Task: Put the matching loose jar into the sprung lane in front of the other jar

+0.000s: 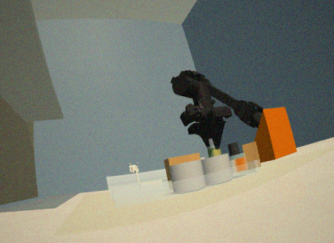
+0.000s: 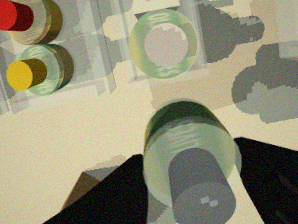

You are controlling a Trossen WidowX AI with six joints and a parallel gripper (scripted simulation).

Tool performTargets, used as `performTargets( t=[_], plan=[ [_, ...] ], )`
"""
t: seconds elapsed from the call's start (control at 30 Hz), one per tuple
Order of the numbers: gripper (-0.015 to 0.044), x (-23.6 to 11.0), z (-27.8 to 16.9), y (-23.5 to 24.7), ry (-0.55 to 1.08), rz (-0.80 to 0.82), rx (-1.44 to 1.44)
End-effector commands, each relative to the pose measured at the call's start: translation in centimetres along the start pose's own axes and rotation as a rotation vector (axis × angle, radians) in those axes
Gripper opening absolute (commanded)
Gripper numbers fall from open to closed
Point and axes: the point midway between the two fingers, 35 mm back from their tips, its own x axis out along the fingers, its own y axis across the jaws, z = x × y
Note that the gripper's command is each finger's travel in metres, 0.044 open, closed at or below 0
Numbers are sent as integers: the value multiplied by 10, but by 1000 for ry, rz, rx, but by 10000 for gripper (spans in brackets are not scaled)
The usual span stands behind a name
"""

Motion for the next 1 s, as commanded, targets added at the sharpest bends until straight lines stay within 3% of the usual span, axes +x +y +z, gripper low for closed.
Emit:
performTargets(
  t=[0.0, 0.23, 0.97],
  plan=[
    [0, 4, 3, 1, 0, -4, -20],
    [0, 25, 2, 0, 0, -5, -20],
    [0, 26, 8, 1, 0, -4, -20]
  ],
)
